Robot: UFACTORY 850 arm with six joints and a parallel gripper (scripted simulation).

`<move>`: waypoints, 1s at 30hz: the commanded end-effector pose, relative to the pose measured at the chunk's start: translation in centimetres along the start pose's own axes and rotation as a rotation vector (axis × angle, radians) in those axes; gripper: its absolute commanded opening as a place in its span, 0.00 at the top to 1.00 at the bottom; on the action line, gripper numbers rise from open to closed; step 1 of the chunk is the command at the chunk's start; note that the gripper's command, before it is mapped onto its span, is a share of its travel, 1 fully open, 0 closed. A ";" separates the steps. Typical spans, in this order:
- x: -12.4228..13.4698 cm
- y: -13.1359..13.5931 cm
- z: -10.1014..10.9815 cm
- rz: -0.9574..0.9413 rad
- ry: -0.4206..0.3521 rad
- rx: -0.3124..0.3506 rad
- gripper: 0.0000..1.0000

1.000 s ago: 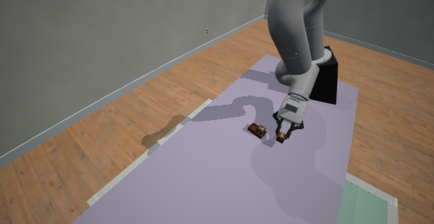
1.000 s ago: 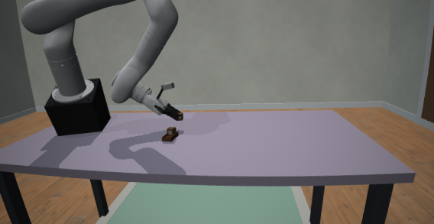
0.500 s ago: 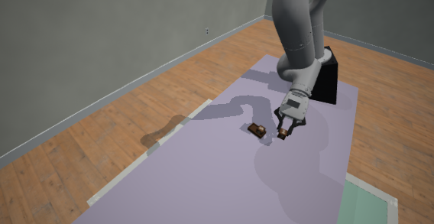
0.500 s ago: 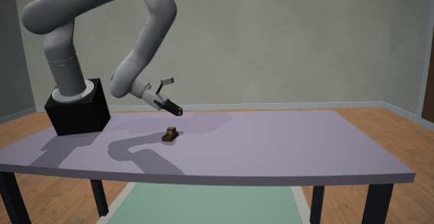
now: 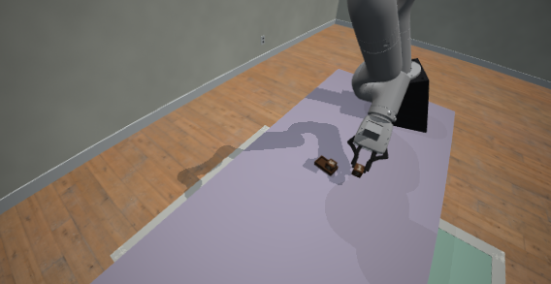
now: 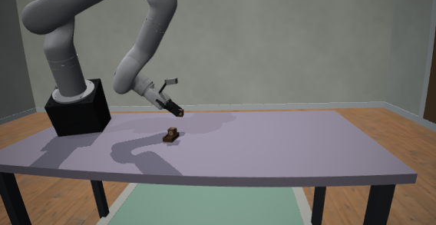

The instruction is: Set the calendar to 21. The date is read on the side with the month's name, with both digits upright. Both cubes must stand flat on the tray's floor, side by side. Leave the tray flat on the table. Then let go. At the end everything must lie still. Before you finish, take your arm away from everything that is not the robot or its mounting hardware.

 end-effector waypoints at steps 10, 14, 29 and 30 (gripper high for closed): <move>-1.2 -0.1 0.1 -0.004 -0.172 -0.002 0.73; -1.3 0.1 -0.1 0.001 -0.209 0.004 0.73; -2.8 -0.1 -0.3 -0.004 -0.434 -0.003 0.73; -2.8 -0.1 -0.3 -0.004 -0.434 -0.002 0.73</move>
Point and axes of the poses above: the point where the finger pads meet when closed, its own z axis back along the fingers, its own y axis across the jaws, x = y × z, the point moved 4 cm from there along z, back along the fingers
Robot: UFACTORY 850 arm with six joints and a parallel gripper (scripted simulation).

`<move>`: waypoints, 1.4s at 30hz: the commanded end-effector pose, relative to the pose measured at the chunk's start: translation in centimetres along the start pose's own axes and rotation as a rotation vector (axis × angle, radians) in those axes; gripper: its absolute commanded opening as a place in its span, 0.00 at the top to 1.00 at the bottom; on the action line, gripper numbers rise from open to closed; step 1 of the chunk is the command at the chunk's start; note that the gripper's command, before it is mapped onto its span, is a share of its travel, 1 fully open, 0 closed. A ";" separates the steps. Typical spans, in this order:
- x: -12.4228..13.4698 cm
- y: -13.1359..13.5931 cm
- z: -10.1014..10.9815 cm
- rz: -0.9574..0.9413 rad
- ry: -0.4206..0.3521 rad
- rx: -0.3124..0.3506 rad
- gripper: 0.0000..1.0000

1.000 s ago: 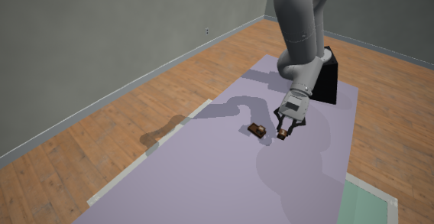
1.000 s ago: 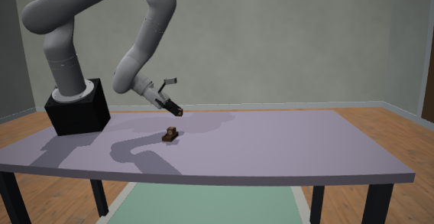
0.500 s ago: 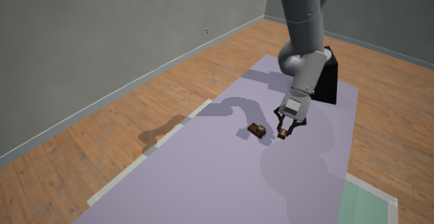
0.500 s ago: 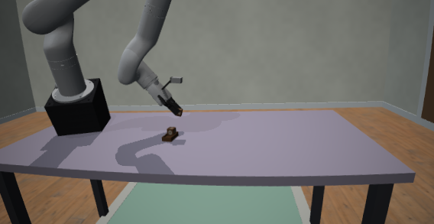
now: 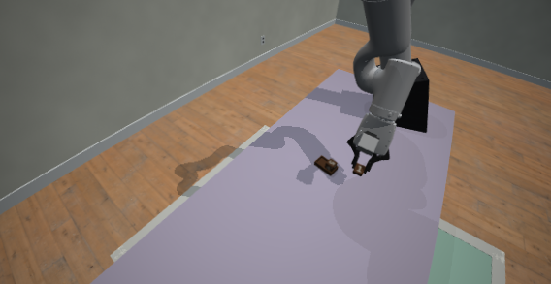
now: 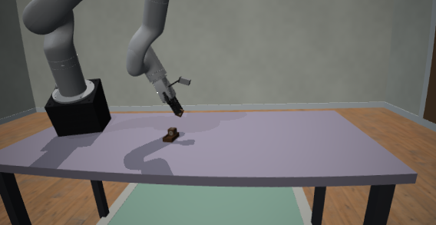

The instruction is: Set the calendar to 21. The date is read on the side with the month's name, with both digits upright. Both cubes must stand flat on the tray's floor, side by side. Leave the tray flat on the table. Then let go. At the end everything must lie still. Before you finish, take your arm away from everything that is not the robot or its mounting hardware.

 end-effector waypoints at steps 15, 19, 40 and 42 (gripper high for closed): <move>-1.3 0.3 -0.3 0.008 -0.252 0.020 0.73; -1.8 0.0 -0.2 0.002 -0.284 0.004 0.73; -2.2 0.8 -0.6 0.014 -0.390 0.046 0.73; -2.3 0.9 -0.7 0.014 -0.417 0.048 0.73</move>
Point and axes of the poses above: the point where the finger pads meet when closed, its own z axis back along the fingers, its own y axis across the jaws, x = y × z, the point moved 4 cm from there along z, back along the fingers
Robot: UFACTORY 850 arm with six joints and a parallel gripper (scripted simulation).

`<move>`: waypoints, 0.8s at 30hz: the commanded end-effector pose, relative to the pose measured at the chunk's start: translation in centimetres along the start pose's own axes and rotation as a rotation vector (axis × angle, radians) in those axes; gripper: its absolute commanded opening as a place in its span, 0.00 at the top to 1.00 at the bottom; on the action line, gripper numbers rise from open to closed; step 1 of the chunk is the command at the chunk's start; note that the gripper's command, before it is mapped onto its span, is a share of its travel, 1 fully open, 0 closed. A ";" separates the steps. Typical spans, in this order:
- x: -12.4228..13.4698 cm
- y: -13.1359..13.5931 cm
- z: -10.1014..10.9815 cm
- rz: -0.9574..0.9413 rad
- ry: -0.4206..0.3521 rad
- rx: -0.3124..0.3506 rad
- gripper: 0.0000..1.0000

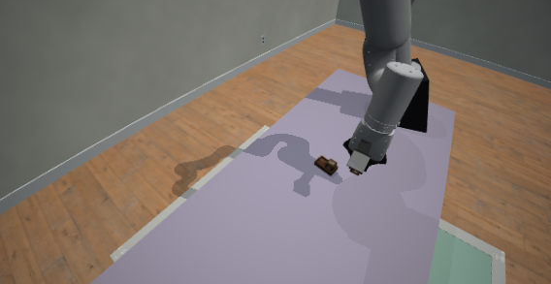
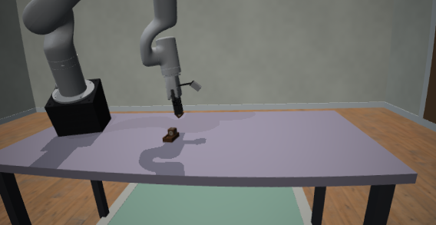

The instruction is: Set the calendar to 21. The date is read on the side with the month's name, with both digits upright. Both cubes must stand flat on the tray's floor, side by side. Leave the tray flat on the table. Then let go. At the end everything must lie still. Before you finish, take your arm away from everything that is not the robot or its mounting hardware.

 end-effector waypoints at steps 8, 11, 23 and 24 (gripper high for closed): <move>-0.7 -0.1 0.0 0.004 -0.139 0.004 0.73; -0.9 -0.3 0.1 0.003 -0.166 -0.009 0.73; -1.4 -0.7 0.2 0.001 -0.194 -0.027 0.73; -1.4 -0.7 0.2 0.001 -0.194 -0.027 0.73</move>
Point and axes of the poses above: the point where the finger pads meet when closed, its own z axis back along the fingers, its own y axis across the jaws, x = y × z, the point moved 4 cm from there along z, back along the fingers
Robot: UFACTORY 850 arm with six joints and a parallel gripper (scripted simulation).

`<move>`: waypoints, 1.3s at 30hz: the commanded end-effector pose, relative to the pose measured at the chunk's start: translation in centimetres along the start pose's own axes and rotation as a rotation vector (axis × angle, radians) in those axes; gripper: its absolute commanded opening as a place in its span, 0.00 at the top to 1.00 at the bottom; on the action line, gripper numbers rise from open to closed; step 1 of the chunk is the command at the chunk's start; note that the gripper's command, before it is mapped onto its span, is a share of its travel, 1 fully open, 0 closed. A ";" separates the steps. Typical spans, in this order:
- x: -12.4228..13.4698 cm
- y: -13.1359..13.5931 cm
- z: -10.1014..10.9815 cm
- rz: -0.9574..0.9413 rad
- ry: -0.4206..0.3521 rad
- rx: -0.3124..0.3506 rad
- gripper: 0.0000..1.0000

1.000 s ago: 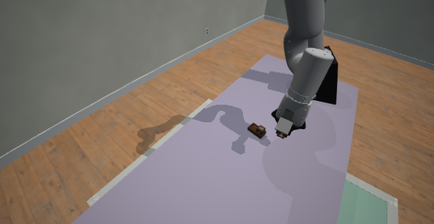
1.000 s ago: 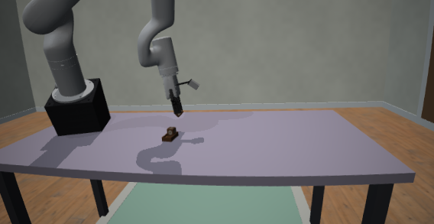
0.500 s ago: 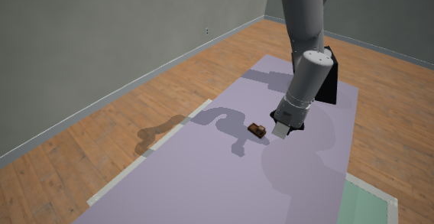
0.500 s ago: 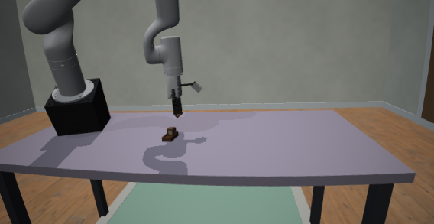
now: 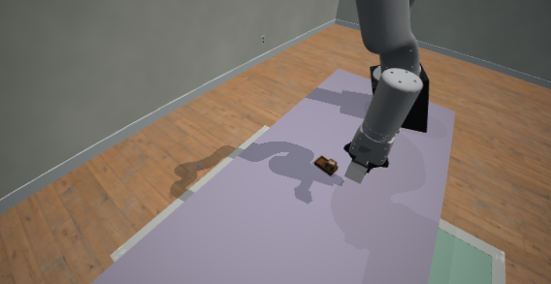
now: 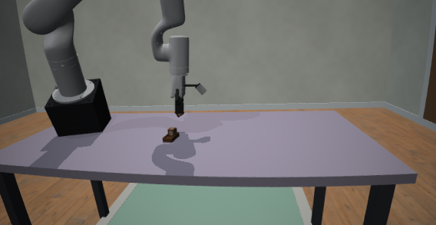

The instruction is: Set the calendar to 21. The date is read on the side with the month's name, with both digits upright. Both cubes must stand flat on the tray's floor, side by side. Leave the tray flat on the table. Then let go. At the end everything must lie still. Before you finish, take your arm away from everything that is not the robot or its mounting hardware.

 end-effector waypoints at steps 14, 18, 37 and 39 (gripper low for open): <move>-1.1 0.6 -0.2 -0.004 -0.099 0.034 0.73; -1.4 0.6 -0.3 -0.004 -0.171 0.035 0.73; -2.2 0.2 -0.4 -0.001 -0.329 0.014 0.73; -2.5 0.3 -0.6 -0.003 -0.390 0.020 0.73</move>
Point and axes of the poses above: the point where the finger pads meet when closed, its own z axis back along the fingers, its own y axis across the jaws, x = y × z, the point moved 4 cm from there along z, back along the fingers
